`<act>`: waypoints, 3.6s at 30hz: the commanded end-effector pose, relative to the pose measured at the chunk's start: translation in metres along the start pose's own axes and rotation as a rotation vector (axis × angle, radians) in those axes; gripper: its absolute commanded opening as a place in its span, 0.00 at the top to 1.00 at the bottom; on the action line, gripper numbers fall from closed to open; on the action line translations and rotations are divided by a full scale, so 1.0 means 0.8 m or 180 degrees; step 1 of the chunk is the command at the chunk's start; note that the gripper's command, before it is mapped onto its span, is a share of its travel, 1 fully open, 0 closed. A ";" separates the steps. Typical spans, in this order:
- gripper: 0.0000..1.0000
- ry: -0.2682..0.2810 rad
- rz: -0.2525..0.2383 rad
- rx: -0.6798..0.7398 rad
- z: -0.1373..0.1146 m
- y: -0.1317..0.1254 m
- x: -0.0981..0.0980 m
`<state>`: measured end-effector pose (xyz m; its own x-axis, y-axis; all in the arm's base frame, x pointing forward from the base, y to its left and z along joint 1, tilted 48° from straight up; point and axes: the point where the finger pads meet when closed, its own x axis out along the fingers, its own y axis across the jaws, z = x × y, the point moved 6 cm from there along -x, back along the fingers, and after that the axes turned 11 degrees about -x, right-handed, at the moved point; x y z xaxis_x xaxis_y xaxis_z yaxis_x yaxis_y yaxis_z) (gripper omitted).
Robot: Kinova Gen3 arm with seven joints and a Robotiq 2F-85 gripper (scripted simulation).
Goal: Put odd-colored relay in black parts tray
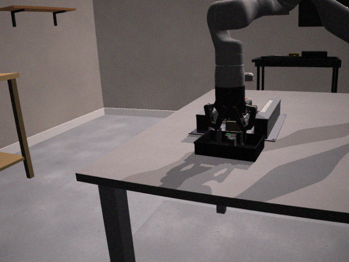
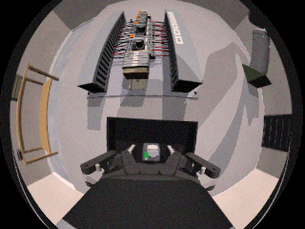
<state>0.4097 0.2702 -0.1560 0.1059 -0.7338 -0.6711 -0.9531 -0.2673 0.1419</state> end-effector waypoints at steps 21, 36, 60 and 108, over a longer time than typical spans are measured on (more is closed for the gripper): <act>0.39 -0.0001 -0.0021 -0.0002 -0.003 -0.003 0.000; 0.39 -0.0001 -0.0021 -0.0002 -0.003 -0.003 0.000; 0.39 -0.0001 -0.0021 -0.0002 -0.003 -0.003 -0.001; 0.39 -0.0001 -0.0021 -0.0002 -0.003 -0.003 -0.019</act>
<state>0.4125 0.2753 -0.1482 0.1107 -0.7334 -0.6707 -0.9545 -0.2666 0.1339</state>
